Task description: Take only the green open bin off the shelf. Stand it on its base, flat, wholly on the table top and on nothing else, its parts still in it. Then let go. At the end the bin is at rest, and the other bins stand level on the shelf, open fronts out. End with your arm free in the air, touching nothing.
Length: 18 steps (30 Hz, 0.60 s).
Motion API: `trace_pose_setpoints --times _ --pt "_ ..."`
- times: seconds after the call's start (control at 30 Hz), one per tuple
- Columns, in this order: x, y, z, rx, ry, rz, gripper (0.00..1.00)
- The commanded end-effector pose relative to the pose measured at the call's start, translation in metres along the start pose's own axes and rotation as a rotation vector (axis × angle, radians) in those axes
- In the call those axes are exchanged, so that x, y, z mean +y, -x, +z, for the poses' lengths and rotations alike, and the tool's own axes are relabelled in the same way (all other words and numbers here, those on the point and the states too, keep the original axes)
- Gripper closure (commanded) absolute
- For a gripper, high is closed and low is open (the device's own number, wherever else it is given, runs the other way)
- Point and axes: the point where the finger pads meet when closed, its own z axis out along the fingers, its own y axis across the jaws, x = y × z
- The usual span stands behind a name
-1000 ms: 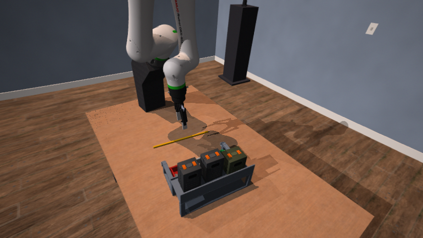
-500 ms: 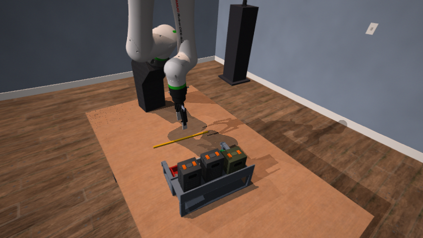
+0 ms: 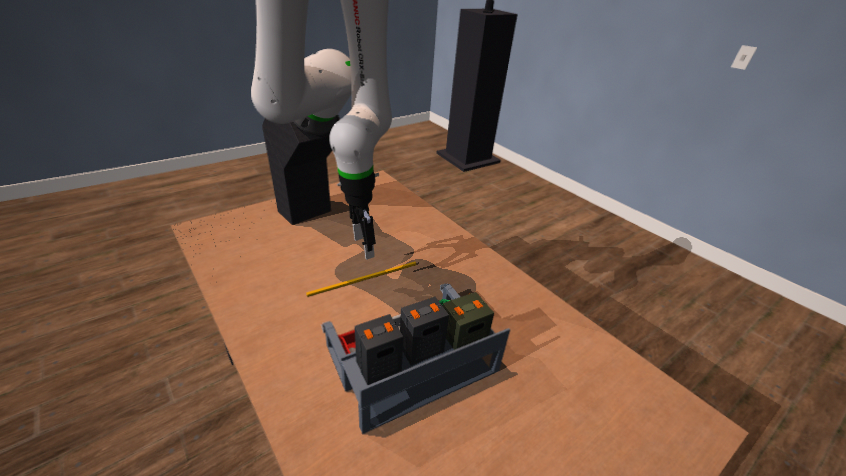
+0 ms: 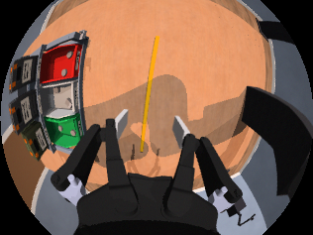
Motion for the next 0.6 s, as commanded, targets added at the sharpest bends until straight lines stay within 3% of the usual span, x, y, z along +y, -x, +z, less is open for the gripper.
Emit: trace_pose_setpoints --times 0.0,0.27,0.3,0.43,0.57 --pt "0.0003 0.0005 0.0004 0.097 -0.082 0.002 0.43" --pt "0.0003 0.0005 0.0004 0.097 -0.082 0.002 0.43" --pt "0.0 0.0002 0.0 0.025 -0.013 0.001 0.43" --pt "0.0003 0.0004 0.0005 0.097 -0.082 0.002 0.43" --pt "0.0003 0.0004 0.0005 0.097 -0.082 0.002 0.43"
